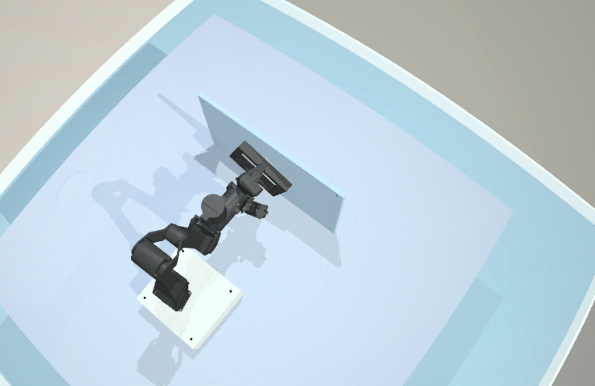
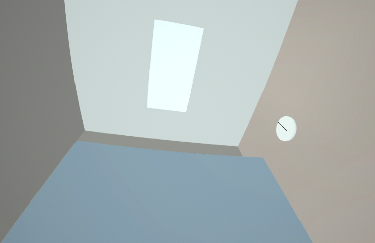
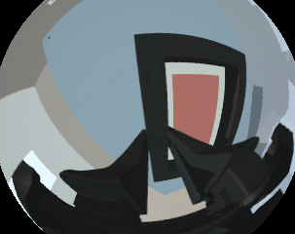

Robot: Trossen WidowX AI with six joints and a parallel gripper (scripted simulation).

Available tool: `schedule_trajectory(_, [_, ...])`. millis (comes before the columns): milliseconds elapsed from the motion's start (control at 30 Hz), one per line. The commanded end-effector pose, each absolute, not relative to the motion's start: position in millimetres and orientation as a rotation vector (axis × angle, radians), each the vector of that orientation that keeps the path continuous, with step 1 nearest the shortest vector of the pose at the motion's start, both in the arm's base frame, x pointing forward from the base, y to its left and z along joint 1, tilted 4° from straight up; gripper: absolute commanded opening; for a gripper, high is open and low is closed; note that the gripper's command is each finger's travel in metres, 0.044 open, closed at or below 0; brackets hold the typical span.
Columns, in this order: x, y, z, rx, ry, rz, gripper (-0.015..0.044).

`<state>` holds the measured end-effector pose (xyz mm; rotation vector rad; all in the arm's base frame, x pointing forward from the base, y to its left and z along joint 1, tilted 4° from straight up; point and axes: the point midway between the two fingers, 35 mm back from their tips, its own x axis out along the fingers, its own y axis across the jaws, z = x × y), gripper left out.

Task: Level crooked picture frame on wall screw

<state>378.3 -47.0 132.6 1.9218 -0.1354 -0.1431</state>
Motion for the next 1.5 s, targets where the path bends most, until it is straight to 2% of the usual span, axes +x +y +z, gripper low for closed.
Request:
schedule_trajectory(0, [379.2, -47.3, 135.8, 1.922, -0.146, -0.133, 0.0000])
schedule_trajectory(1467, [379.6, -44.5, 127.9, 1.922, -0.139, -0.135, 0.0000])
